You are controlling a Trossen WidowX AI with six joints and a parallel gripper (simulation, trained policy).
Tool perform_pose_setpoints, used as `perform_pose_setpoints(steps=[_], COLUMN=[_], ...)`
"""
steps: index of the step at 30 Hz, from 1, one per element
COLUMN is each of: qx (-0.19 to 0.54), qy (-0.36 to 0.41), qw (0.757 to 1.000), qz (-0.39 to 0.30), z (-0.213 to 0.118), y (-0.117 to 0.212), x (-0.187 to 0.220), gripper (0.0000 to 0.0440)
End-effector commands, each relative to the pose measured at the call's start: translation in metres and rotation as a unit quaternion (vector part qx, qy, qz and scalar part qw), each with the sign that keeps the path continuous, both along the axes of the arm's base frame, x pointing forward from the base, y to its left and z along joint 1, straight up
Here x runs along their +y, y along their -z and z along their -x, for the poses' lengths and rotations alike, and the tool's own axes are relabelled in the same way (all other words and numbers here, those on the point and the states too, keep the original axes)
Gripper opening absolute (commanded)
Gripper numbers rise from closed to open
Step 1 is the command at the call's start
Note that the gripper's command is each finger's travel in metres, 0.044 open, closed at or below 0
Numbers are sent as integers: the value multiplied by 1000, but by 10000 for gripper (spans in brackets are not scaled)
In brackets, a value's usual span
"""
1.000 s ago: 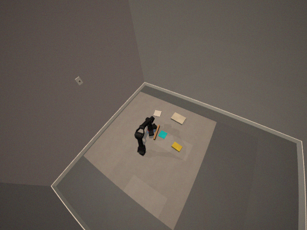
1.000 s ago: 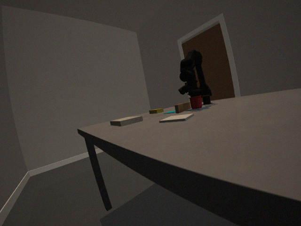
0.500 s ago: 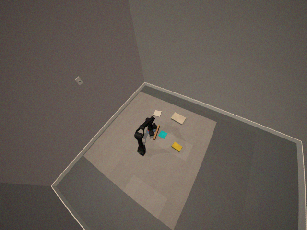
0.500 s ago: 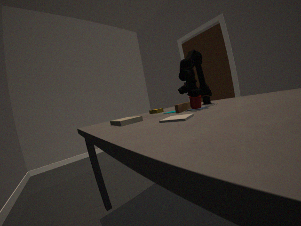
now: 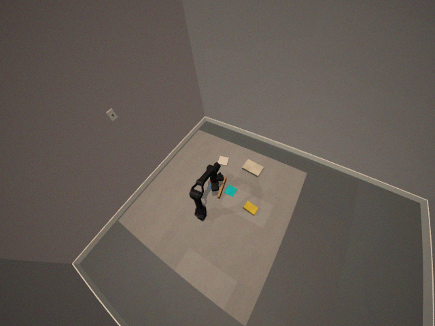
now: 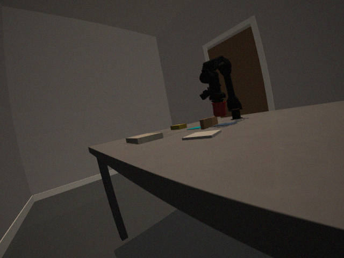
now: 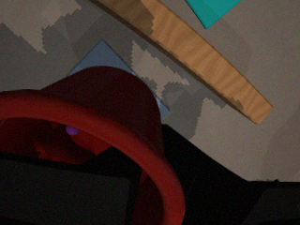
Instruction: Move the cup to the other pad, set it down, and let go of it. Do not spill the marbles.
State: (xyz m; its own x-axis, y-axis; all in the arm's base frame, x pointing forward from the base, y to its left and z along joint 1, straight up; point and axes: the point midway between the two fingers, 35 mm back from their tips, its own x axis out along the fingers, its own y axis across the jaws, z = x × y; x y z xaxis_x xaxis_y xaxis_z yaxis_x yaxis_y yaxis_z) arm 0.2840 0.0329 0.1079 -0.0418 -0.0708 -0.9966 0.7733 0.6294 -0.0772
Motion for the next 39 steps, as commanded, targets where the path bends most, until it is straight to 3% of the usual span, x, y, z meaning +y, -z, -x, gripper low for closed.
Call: perform_pose_setpoints(steps=[1,20,39], qx=[-20,-98,-135], qy=[17,97,158], qw=[1000,991,978], qz=[-6,-3,14], z=[-5,-33,-48], y=[-16,-52,-34], x=[-4,-55,-116], gripper=[0,0,0])
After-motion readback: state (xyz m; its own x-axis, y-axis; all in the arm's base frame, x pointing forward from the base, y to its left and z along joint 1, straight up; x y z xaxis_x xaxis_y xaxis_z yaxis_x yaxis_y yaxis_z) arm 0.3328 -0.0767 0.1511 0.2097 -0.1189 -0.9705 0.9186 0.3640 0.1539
